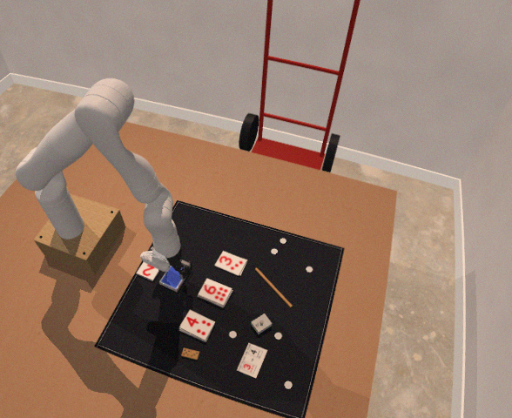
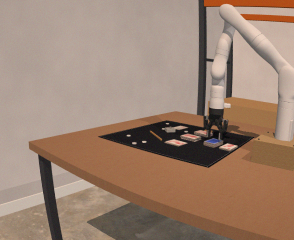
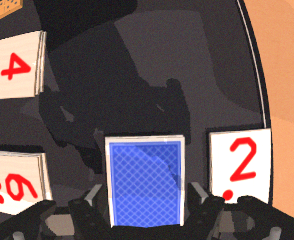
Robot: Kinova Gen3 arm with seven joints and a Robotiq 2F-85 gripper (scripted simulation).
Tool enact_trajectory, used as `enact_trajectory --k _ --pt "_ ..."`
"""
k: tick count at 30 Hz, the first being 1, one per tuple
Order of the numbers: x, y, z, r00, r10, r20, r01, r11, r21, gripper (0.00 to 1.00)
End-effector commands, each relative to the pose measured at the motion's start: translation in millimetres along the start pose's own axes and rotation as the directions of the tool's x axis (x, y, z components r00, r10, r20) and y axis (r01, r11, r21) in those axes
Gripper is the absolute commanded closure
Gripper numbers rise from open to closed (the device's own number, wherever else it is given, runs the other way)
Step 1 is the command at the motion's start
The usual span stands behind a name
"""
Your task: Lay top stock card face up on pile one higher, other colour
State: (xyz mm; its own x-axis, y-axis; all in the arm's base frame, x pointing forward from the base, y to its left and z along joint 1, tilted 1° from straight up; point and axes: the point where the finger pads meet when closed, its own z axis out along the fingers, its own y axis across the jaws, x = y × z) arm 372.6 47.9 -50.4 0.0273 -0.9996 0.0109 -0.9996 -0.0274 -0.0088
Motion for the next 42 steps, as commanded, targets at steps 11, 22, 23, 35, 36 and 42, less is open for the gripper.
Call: enact_trajectory --k 11,22,23,35,36,42 --pt "-0.1 -0.5 -0.5 1.0 0.0 0.0 0.0 1.0 0.001 0.15" --pt "-0.1 -0.5 -0.5 1.0 0.0 0.0 0.0 1.0 0.001 0.15" --pt "-0.1 -0.5 -0.5 1.0 0.0 0.0 0.0 1.0 0.001 0.15" --pt "-0.1 -0.5 -0.5 1.0 0.0 0.0 0.0 1.0 0.001 0.15" --pt "-0.1 -0.5 -0.5 1.0 0.0 0.0 0.0 1.0 0.001 0.15" --pt "-0.1 -0.5 -0.2 1.0 0.0 0.0 0.0 1.0 0.001 0.15"
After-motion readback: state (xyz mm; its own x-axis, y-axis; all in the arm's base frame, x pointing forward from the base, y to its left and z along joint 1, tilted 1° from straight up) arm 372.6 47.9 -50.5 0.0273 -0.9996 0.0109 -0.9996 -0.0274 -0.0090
